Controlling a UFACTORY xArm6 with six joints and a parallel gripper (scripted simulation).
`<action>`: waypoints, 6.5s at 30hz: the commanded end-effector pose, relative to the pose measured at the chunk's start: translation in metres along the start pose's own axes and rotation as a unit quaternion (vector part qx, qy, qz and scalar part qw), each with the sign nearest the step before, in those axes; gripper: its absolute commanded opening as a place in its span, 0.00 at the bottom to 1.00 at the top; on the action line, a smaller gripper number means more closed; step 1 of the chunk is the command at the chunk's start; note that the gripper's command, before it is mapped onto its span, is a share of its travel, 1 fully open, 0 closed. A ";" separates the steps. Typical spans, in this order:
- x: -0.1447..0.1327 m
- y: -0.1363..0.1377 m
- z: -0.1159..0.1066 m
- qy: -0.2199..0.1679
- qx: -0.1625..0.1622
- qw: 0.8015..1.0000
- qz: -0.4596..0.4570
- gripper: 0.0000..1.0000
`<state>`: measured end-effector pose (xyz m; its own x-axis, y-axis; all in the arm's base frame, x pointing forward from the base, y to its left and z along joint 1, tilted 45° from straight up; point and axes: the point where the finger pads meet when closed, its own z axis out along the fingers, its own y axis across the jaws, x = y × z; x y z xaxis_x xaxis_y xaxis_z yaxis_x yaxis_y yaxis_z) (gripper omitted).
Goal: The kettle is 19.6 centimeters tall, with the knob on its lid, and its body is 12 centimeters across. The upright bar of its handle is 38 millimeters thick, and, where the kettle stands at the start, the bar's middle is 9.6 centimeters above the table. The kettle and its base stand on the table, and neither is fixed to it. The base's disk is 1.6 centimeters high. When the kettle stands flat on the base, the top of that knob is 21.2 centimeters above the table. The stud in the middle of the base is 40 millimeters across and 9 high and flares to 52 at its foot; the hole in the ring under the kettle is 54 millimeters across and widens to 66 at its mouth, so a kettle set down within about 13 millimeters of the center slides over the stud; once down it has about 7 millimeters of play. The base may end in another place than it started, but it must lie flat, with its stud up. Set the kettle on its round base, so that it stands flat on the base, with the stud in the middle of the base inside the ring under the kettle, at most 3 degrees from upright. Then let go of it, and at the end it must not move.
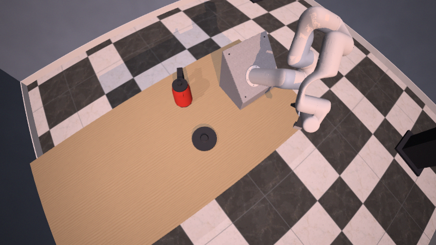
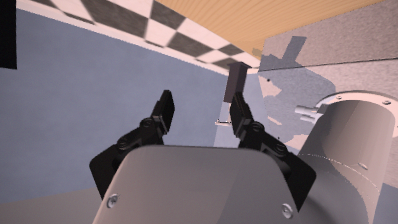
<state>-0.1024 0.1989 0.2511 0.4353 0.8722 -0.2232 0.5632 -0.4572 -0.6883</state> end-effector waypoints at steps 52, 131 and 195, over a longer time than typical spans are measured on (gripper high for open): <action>0.123 0.207 -0.257 0.249 -0.180 0.902 0.302 0.81; 0.015 0.472 -0.371 0.296 -0.098 0.703 0.639 0.81; -0.113 0.708 -0.181 0.167 0.391 0.195 0.884 0.81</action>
<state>0.3748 -0.2511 -0.0824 -0.4234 -0.6592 -0.6215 -0.9047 0.2714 0.3285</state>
